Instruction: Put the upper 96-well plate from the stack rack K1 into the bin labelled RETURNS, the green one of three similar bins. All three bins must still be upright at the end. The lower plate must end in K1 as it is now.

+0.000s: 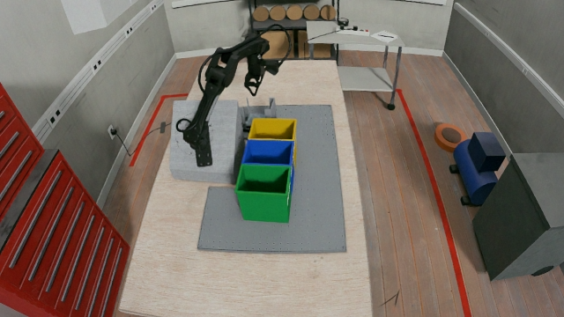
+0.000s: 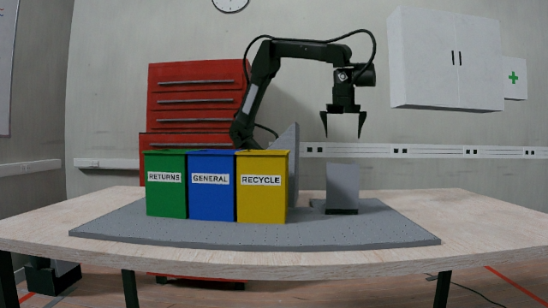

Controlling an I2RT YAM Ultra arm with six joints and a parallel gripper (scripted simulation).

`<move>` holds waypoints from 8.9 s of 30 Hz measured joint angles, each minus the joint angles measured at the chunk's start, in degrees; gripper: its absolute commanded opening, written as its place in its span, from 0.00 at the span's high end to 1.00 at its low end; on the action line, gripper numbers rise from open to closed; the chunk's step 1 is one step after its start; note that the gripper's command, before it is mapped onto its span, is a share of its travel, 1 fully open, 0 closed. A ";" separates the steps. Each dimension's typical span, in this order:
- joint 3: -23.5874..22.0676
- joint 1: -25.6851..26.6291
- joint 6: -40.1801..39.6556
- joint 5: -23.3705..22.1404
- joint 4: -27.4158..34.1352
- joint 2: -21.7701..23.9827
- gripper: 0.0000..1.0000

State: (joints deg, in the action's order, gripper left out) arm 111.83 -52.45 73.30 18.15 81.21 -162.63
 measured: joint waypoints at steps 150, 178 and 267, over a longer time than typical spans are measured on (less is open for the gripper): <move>-26.43 10.19 -7.93 6.84 -36.85 -7.76 0.00; -26.43 10.19 -7.93 6.84 -36.85 -7.76 0.00; -26.21 10.12 -8.11 6.21 -37.48 -7.82 1.00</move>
State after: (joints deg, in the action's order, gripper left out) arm 85.62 -42.33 65.19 24.36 43.72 -170.45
